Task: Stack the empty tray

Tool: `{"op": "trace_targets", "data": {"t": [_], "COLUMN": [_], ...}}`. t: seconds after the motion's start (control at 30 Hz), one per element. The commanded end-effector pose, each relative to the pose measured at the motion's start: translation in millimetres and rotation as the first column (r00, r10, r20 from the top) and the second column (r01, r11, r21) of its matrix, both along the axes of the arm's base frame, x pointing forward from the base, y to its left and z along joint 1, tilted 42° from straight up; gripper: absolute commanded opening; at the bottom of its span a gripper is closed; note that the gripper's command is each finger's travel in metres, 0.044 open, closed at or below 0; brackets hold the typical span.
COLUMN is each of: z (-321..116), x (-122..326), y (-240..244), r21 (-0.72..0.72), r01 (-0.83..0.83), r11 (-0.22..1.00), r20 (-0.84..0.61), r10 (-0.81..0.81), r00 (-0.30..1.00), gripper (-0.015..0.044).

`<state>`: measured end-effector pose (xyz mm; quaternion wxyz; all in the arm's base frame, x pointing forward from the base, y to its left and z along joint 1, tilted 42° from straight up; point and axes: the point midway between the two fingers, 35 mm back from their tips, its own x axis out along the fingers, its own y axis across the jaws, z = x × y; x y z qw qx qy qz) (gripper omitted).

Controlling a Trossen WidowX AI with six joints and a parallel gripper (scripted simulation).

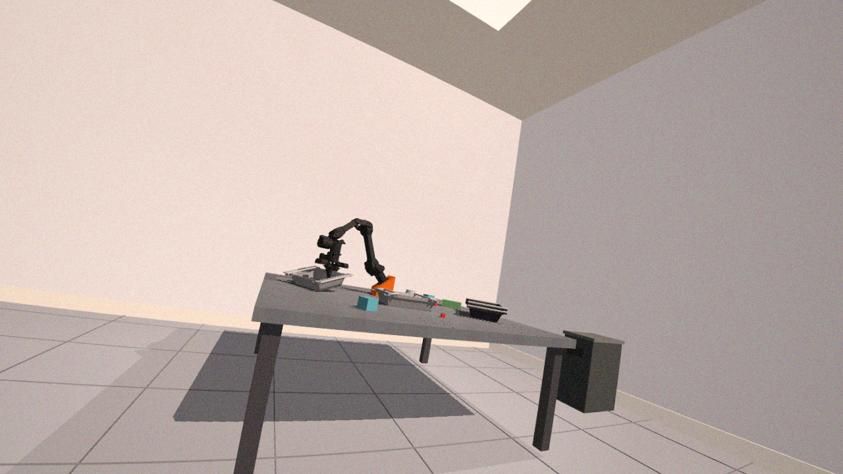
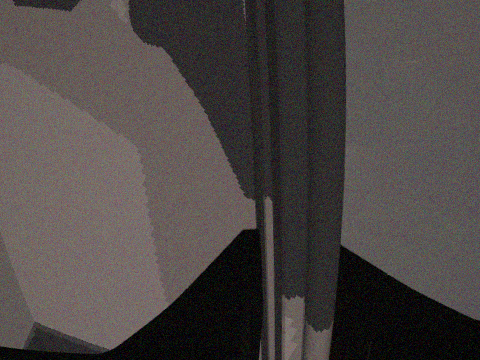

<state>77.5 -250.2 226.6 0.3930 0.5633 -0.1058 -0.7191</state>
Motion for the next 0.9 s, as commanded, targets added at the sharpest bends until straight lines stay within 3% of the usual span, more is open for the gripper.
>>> {"op": "trace_targets", "data": {"t": [0.0, 0.87], "z": [18.6, 45.5], "x": [-2.0, 1.7], "y": [21.1, 53.7], "r21": [0.001, 0.011], "r01": [0.002, 0.004], "r11": [1.0, 1.0], "r20": [0.0, 0.002], "r10": [-0.002, -0.004], "r00": [1.0, 1.0], "gripper": [0.0, 0.0]}}
